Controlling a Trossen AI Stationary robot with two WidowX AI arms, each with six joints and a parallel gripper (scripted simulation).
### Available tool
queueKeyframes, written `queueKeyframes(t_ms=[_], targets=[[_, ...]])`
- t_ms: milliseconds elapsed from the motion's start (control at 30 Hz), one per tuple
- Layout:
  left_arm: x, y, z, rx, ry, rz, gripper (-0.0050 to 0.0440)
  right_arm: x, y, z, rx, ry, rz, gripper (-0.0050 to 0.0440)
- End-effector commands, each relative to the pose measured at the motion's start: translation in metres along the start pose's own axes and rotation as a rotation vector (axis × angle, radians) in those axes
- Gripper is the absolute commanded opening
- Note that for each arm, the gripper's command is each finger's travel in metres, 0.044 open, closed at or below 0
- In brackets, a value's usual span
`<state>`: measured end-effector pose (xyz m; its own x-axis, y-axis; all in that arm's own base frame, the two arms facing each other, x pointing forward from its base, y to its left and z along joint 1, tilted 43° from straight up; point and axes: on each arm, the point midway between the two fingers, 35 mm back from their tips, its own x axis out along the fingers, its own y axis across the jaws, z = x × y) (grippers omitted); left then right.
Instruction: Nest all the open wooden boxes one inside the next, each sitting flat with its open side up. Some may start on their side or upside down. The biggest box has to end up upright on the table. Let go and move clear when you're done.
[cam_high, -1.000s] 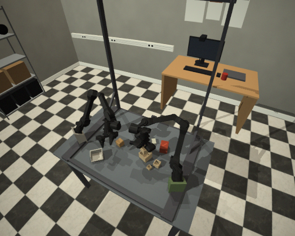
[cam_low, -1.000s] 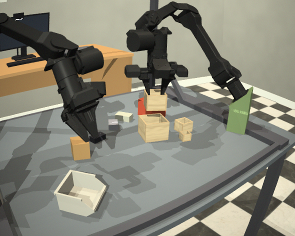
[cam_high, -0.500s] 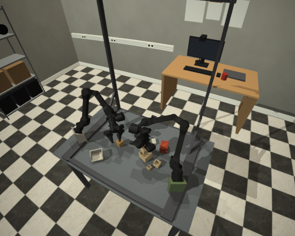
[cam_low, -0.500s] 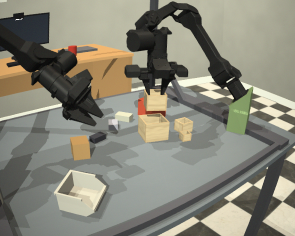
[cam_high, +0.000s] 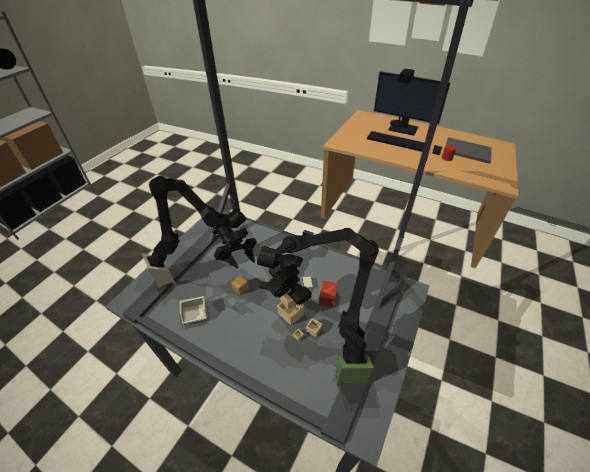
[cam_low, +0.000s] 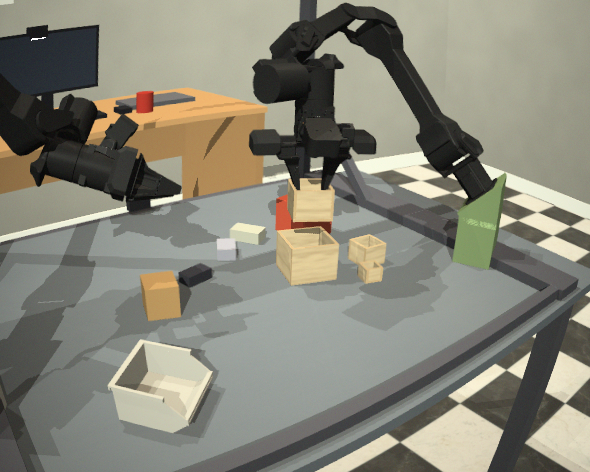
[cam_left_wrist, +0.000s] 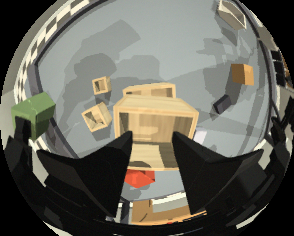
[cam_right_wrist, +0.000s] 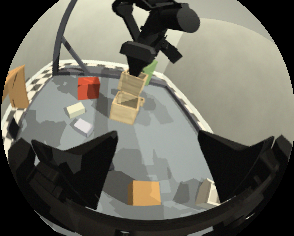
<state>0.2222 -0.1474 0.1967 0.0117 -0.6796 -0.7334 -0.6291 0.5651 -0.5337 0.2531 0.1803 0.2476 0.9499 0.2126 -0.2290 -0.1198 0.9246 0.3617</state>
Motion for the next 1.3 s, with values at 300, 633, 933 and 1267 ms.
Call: queueKeyframes(t_ms=[300,633,933,1267], targets=[[-0.005,-0.004,-0.002,0.014,-0.013,-0.014,0.0264,-0.051,0.016,0.028,0.358,-0.232,0.078,0.04],[-0.005,-0.004,-0.002,0.014,-0.013,-0.014,0.0264,-0.05,0.018,0.03,0.356,-0.232,0.079,0.04],[-0.006,-0.005,-0.003,-0.206,-0.012,-0.018,0.0264,-0.05,0.018,0.03,0.356,-0.232,0.079,0.04],[-0.006,-0.005,-0.003,-0.482,-0.01,-0.02,0.0264,-0.05,0.018,0.03,0.356,-0.232,0.079,0.04]])
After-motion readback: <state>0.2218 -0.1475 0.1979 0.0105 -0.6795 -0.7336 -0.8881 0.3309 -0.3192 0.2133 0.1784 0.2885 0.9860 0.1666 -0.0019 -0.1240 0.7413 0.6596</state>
